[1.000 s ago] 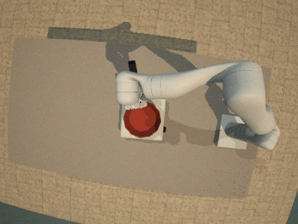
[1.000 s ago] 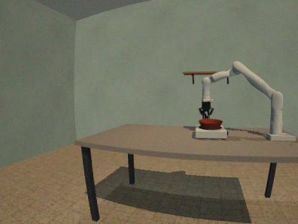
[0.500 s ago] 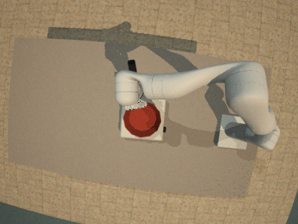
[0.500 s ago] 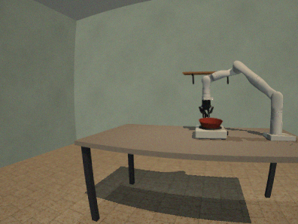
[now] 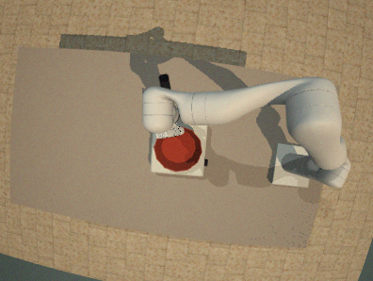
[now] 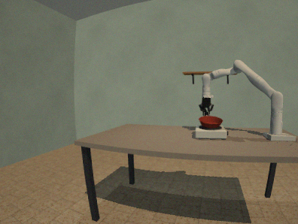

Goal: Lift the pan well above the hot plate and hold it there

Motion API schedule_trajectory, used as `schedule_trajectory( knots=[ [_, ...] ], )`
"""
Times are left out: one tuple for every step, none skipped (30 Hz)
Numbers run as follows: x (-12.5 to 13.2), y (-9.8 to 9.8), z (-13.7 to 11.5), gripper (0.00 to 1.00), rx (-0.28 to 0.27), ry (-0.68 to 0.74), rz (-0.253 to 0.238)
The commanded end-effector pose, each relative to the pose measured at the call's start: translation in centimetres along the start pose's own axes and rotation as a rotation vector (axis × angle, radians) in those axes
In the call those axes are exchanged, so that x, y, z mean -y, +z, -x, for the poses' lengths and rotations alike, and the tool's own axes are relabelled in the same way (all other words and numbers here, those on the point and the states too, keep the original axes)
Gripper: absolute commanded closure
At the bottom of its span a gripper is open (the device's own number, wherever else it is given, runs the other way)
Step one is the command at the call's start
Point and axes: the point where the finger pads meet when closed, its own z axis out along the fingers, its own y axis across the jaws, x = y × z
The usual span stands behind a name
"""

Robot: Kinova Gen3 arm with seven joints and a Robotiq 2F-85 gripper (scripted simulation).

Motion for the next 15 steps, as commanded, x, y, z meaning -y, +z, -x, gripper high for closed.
schedule_trajectory(
  knots=[
    [-0.1, -0.6, 0.2, 1.0, 0.004, 0.001, 0.004],
    [-0.1, -0.7, 0.2, 1.0, 0.005, 0.001, 0.004],
    [-0.1, -0.9, 0.2, 1.0, 0.005, 0.001, 0.004],
    [-0.1, -1.0, 0.2, 1.0, 0.005, 0.001, 0.004],
    [-0.1, -1.2, 0.2, 1.0, 0.005, 0.001, 0.004],
    [-0.1, -1.3, 0.2, 1.0, 0.005, 0.002, 0.004],
    [-0.1, -1.5, 0.2, 1.0, 0.005, 0.002, 0.004],
    [-0.2, -1.6, 0.2, 1.0, 0.005, 0.002, 0.004],
    [-0.2, -1.8, 0.2, 1.0, 0.005, 0.002, 0.004],
    [-0.2, -2.0, 0.2, 1.0, 0.005, 0.002, 0.004],
    [-0.2, -2.1, 0.2, 1.0, 0.005, 0.002, 0.004],
    [-0.2, -2.3, 0.3, 1.0, 0.006, 0.002, 0.004],
    [-0.2, -2.3, 0.3, 1.0, 0.006, 0.002, 0.004],
    [-0.2, -2.3, 0.3, 1.0, 0.006, 0.002, 0.004],
    [-0.2, -2.5, 0.3, 1.0, 0.006, 0.002, 0.004]
  ],
)
